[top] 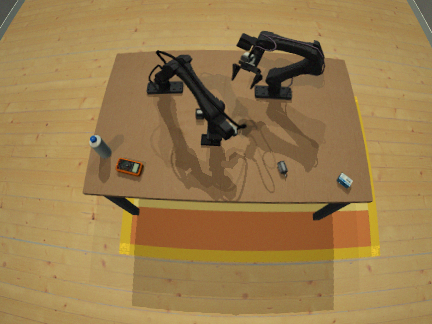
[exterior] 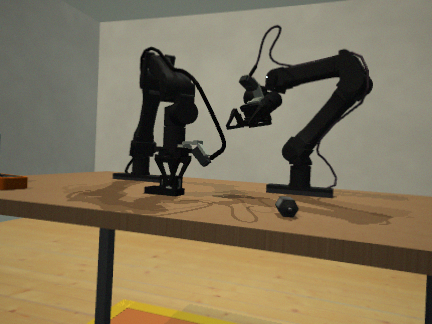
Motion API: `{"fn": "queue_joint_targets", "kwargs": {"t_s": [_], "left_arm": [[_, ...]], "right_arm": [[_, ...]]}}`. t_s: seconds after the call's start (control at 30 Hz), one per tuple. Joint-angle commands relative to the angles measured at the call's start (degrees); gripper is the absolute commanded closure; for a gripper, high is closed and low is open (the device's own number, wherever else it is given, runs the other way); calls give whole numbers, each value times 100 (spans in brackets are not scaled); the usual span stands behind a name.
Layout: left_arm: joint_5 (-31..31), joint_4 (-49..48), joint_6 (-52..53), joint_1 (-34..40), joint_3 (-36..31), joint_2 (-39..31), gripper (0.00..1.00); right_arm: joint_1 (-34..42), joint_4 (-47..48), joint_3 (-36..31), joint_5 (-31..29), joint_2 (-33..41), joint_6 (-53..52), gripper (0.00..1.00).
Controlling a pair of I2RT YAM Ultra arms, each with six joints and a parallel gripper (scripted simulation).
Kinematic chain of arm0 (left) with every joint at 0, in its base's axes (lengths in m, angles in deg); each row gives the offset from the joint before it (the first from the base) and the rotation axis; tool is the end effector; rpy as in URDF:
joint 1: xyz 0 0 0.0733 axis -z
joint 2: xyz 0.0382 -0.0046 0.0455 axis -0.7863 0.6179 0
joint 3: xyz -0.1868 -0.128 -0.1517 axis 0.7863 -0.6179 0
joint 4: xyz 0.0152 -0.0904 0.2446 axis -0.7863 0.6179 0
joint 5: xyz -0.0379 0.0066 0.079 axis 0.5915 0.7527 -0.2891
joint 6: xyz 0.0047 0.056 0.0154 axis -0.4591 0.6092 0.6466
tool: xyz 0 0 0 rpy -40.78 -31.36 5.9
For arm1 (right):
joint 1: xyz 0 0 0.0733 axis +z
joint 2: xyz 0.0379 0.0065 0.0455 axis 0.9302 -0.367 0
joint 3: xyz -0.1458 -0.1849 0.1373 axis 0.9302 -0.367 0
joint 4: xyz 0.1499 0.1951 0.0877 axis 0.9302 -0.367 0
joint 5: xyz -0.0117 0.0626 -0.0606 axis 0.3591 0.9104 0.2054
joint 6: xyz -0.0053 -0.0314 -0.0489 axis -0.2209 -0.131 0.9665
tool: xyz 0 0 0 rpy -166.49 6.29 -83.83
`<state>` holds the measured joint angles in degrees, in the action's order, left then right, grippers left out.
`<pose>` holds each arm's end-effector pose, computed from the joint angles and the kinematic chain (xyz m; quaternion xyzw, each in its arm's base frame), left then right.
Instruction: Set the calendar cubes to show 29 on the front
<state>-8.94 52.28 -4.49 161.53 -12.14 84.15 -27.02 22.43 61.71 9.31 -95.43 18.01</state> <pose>-0.0067 -0.1254 0.2623 0.2417 0.8420 -0.1100 0.4696 0.3173 0.2817 0.1596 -0.6906 0.7232 0.0021 0.0050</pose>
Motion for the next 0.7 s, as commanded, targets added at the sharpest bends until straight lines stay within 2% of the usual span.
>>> {"fn": "queue_joint_targets", "kwargs": {"t_s": [0.0, 0.2, 0.27, 0.3, 0.67], "left_arm": [[-167, 7, -22, 22, 166, 8, 0], [-167, 7, -22, 22, 166, 8, 0], [-167, 7, -22, 22, 166, 8, 0], [-167, 7, -22, 22, 166, 8, 0], [-167, 7, -22, 22, 166, 8, 0]], "right_arm": [[-22, 59, -6, 83, 7, -21, 65], [-14, -88, 110, 84, 29, -47, 65], [-14, -88, 110, 84, 29, -43, 42], [-14, -88, 110, 84, 29, -42, 36], [65, -83, 86, 89, 358, -100, 36]]}}
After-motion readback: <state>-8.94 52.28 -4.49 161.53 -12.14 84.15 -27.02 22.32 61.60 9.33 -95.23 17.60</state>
